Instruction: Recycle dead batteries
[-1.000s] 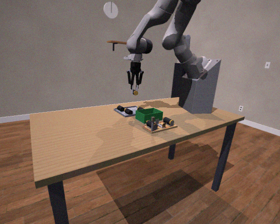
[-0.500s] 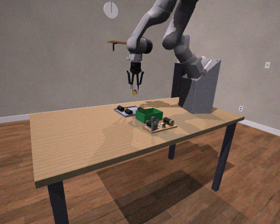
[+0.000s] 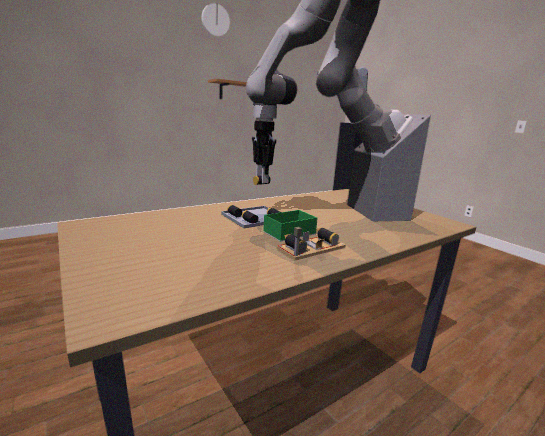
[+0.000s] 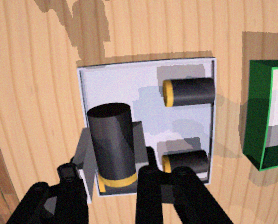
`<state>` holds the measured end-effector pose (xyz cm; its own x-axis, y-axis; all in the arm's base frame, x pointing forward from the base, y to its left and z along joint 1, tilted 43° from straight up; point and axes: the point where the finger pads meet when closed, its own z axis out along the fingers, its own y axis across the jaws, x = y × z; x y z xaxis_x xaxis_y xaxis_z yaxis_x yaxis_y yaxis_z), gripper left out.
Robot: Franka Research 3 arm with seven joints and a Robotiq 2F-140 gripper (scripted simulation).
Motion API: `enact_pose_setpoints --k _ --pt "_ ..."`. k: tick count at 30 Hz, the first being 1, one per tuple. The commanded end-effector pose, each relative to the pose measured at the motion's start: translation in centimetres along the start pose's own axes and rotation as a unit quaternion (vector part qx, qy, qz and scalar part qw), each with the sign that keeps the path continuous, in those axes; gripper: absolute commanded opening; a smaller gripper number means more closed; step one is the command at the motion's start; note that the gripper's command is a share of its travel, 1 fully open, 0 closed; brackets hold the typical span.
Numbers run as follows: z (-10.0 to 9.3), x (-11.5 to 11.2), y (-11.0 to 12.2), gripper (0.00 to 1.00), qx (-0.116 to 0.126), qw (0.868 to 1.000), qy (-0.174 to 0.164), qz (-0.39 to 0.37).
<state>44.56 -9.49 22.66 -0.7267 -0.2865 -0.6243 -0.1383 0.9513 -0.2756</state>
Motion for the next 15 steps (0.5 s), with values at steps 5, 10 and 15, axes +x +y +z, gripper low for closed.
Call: enact_pose_setpoints --k 5,10,15 --pt "-0.10 0.00 -0.29 0.16 0.004 0.912 -0.002 0.409" --pt "-0.10 0.00 -0.29 0.16 0.004 0.873 -0.002 0.487" --pt "-0.10 0.00 -0.29 0.16 0.004 0.806 -0.003 0.592"
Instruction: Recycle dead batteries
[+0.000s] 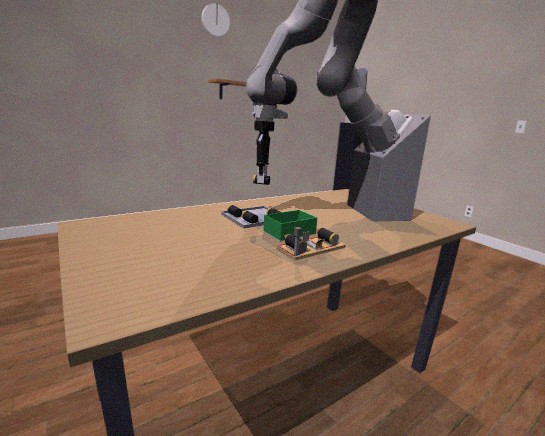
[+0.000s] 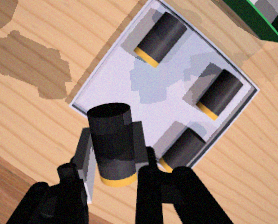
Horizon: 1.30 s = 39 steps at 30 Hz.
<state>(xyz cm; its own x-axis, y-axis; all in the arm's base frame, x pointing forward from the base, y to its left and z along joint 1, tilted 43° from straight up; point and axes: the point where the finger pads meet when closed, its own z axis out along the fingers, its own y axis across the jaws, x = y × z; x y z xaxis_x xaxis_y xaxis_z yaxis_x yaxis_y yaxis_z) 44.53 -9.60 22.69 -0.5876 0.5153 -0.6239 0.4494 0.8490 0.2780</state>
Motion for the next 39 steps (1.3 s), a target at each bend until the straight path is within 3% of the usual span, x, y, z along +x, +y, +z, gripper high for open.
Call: enact_pose_setpoints --k 1,10,17,39 --pt "-0.08 -0.16 -0.10 0.16 0.002 0.972 -0.003 0.234" --pt "-0.08 -0.16 -0.10 0.16 0.001 0.931 -0.003 0.364" --pt "-0.08 -0.16 -0.10 0.16 0.001 0.919 -0.003 0.395" --pt "-0.07 0.26 0.43 0.16 0.001 0.914 -0.003 0.406"
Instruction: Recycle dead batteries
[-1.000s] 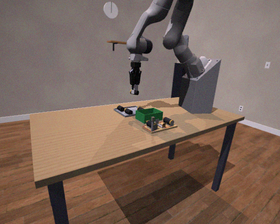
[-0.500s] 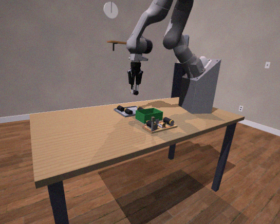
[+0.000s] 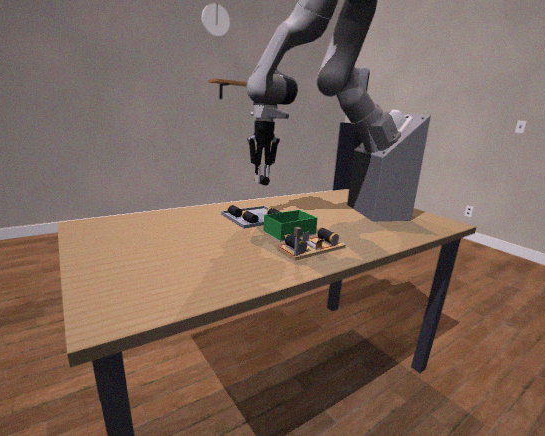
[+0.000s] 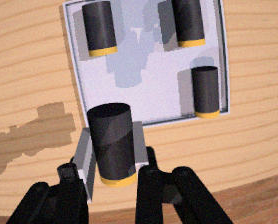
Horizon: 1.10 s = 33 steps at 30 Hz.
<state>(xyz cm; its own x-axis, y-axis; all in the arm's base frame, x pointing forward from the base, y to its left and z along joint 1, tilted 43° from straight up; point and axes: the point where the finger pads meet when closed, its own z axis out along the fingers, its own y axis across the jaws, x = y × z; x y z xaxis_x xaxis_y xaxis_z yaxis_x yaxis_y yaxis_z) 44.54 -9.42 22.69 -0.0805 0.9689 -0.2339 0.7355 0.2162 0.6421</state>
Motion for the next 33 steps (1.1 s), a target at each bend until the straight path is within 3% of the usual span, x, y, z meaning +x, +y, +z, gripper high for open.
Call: enact_pose_setpoints --k 1,7,12,17,22,24,31,33 --pt "0.0 0.6 0.1 0.16 0.000 1.000 -0.002 0.015" --pt "0.0 2.6 0.3 0.16 0.000 1.000 -0.002 0.015" --pt "0.0 7.1 0.8 0.16 0.000 1.000 -0.002 0.015" --pt "0.0 13.5 1.5 0.16 0.000 1.000 -0.002 0.015" --pt "0.0 22.0 2.3 0.16 0.000 1.000 -0.002 0.015" --pt "0.0 22.0 2.3 0.16 0.000 1.000 -0.002 0.015" --pt "0.1 35.1 3.7 0.16 0.000 1.000 -0.002 0.015" --pt "0.1 35.9 3.8 0.16 -0.001 1.000 -0.002 0.015"
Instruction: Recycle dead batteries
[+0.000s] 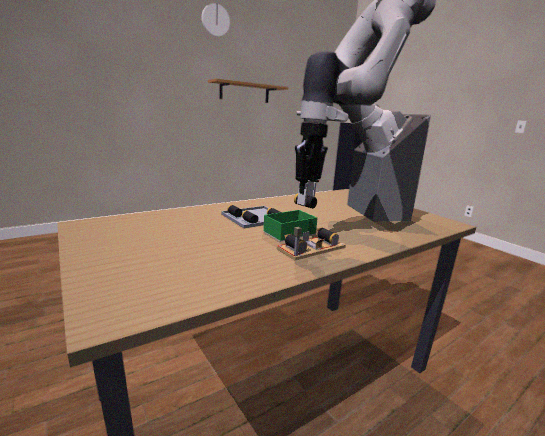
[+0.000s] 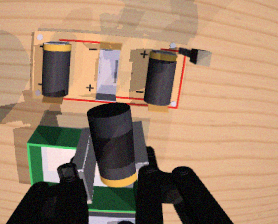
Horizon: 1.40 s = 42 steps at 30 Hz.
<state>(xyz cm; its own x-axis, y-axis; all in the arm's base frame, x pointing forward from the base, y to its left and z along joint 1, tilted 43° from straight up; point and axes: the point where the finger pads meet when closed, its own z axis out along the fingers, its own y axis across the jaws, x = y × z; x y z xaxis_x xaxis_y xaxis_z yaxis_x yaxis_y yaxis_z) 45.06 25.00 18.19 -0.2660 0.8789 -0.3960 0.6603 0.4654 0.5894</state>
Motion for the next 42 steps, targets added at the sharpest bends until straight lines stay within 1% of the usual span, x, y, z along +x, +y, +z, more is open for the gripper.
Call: enact_pose_setpoints --k 1,6,19,42 --pt "0.5 2.1 -0.6 0.16 0.021 0.989 -0.002 0.146" --pt "0.5 3.0 -0.3 0.16 0.021 0.989 -0.002 0.146" --pt "0.6 4.0 0.1 0.16 0.020 0.989 0.000 0.144" --pt "0.6 4.0 0.1 0.16 0.021 0.991 -0.002 0.133"
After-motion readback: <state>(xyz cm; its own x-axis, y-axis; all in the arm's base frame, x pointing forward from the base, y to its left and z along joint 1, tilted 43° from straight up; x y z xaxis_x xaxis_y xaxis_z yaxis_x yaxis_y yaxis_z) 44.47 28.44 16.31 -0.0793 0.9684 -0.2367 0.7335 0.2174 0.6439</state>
